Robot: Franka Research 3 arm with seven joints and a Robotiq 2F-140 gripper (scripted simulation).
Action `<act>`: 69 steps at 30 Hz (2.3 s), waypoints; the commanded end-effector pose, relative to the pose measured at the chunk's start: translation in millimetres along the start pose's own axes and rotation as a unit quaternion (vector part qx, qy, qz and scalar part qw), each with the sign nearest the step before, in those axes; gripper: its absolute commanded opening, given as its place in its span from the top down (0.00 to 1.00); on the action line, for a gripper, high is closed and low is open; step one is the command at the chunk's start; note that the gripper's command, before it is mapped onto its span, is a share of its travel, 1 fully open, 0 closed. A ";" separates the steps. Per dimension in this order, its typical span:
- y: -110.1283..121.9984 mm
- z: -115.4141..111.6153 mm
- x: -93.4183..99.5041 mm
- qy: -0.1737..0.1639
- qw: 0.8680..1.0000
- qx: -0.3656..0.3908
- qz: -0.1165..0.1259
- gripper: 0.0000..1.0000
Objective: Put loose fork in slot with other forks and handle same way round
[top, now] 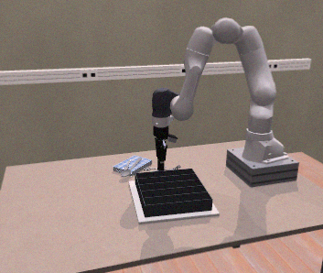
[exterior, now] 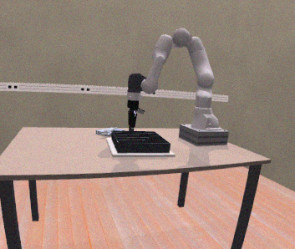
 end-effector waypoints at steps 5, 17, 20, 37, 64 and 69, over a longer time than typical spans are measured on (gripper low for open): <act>0.3 -0.4 -0.8 0.000 1.000 -0.002 0.000 0.87; 0.3 -0.4 -0.8 0.000 1.000 -0.002 0.000 0.87; 0.3 -0.4 -0.8 0.000 1.000 -0.002 0.000 0.87; 0.3 -0.4 -0.8 0.000 1.000 -0.002 0.000 0.87; 0.3 -0.3 38.9 0.000 1.000 -0.002 0.000 0.87; 0.3 -0.3 59.4 0.000 1.000 -0.002 0.000 0.87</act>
Point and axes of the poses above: the point where the finger pads meet when closed, its own x axis back along the fingers, its own y axis across the jaws, z = x × y, the point moved 2 cm from there along x, back along the fingers, and after that the axes turned 2 degrees about x, right-handed, at the moved point
